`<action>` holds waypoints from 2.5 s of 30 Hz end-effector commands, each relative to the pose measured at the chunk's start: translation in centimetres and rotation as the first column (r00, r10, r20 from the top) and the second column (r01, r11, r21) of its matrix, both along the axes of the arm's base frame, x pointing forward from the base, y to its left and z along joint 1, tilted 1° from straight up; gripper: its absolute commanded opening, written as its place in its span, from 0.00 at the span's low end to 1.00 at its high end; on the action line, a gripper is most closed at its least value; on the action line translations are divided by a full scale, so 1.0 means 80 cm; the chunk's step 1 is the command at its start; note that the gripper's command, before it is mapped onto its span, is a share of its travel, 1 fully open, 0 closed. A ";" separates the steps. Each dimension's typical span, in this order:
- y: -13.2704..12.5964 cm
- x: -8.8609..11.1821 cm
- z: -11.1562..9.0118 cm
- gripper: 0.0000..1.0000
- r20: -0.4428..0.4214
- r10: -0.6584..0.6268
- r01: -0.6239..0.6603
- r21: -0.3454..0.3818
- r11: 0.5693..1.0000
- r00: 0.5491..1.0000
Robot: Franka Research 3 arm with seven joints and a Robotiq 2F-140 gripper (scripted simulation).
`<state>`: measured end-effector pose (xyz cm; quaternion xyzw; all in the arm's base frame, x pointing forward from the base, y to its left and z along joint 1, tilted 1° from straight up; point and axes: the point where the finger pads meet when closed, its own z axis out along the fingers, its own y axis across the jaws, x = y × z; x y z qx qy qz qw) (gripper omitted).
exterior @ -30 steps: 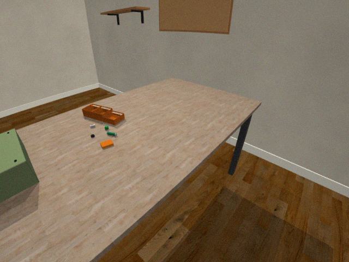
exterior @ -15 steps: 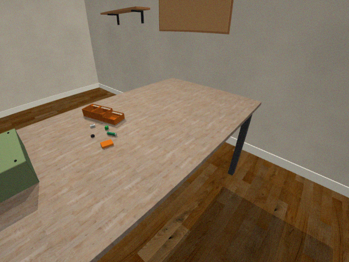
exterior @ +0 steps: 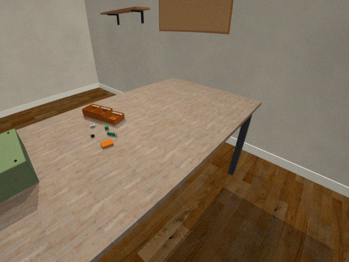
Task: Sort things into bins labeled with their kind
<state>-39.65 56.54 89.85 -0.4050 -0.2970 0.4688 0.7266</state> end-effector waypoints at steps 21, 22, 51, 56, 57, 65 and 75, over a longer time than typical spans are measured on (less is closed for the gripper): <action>-0.004 -0.004 -0.210 0.05 -0.110 -0.086 0.086 -0.012 0.996 0.990; -0.003 -0.005 -0.220 0.05 -0.112 -0.088 0.087 -0.013 0.996 0.990; 0.001 -0.009 -0.491 0.05 0.014 -0.103 0.103 -0.019 0.994 0.995; 0.002 -0.009 -0.533 0.05 0.051 -0.087 0.088 -0.027 0.996 0.995; 0.002 -0.010 -0.543 0.05 0.058 -0.084 0.085 -0.029 0.996 0.995; 0.003 -0.011 -0.627 0.05 0.120 -0.051 0.058 -0.054 0.997 0.991; 0.005 -0.012 -0.710 0.05 0.169 -0.006 0.024 -0.101 0.995 0.986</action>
